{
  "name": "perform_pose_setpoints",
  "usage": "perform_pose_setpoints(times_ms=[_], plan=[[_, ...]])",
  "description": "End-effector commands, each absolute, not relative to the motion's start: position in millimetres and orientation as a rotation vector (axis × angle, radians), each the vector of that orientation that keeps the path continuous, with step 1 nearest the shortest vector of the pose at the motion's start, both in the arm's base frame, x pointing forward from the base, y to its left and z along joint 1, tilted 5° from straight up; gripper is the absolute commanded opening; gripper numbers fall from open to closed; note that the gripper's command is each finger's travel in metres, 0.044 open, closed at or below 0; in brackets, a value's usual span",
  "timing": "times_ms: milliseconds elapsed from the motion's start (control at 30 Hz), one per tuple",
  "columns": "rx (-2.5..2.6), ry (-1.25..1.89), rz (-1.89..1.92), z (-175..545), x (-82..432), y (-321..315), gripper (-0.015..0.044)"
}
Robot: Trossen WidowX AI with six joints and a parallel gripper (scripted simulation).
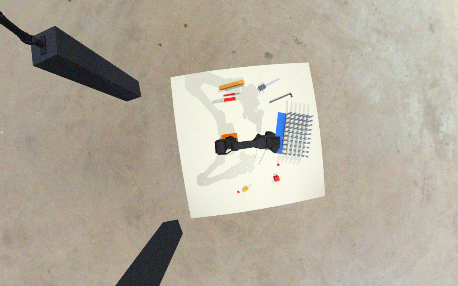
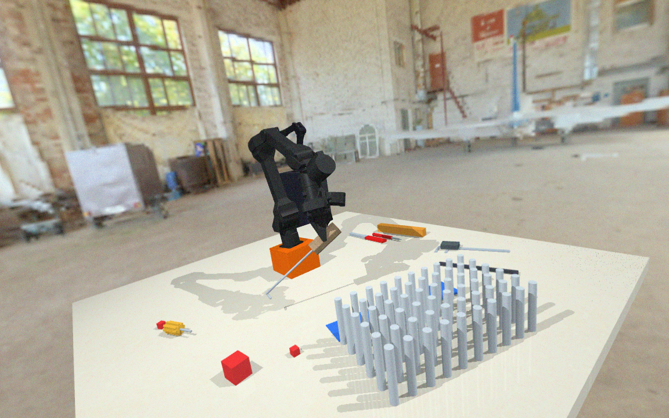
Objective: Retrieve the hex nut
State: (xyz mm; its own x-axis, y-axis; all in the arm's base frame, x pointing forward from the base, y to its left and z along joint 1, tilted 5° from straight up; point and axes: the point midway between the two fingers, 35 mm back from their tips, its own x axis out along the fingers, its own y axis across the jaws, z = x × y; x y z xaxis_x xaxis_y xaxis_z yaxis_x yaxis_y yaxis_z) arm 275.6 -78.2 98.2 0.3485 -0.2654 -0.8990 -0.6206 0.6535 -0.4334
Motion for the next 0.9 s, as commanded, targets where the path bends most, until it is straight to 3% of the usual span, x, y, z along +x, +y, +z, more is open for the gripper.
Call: perform_pose_setpoints(times_ms=[0, 867], plan=[[-0.738, 1.231, 0.161, 101.8, 279.7, -87.5, 0.0], [0.029, 1.16, -0.413, 108.0, 280.7, -139.0, 0.0]])
